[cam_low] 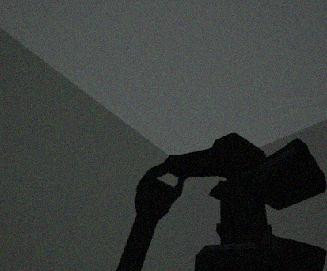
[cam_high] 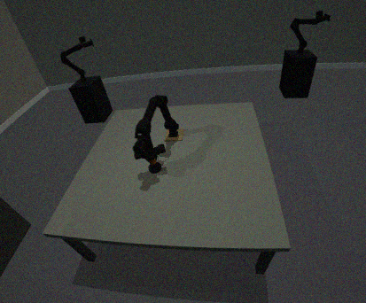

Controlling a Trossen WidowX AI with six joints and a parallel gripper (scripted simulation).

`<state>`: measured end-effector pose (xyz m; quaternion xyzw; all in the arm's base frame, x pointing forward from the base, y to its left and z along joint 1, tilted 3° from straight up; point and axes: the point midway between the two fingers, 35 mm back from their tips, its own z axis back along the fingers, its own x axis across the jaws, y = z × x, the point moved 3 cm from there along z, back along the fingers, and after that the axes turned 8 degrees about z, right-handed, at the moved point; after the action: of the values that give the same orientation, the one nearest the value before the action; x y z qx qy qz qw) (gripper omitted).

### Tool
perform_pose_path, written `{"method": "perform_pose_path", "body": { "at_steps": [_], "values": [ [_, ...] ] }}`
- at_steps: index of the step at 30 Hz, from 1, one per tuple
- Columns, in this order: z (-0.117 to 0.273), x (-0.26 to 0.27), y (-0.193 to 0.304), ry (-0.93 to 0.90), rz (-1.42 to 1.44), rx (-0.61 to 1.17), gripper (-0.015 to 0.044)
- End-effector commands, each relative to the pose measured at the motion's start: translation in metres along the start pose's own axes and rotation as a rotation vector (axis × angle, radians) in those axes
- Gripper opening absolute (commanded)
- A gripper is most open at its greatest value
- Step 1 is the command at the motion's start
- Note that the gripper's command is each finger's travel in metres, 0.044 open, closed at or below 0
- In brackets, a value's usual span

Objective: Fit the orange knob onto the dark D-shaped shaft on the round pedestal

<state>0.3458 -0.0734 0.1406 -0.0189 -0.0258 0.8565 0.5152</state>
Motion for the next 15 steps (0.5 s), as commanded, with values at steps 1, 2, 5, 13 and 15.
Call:
{"method": "perform_pose_path", "body": {
  "at_steps": [1, 2, 5, 13, 15],
  "values": [
    [0.0009, 0.0002, -0.0004, -0.001, 0.005, -0.003, 0.0],
    [0.0024, 0.0005, -0.0001, -0.001, 0.005, -0.003, 0.0],
    [0.0043, 0.0013, 0.0009, -0.001, 0.005, -0.003, 0.0],
    [0.0036, 0.003, 0.0037, -0.001, 0.204, -0.003, 0.0],
    [0.0028, 0.003, 0.0038, -0.001, 0.214, -0.003, 0.0]
  ]
}}
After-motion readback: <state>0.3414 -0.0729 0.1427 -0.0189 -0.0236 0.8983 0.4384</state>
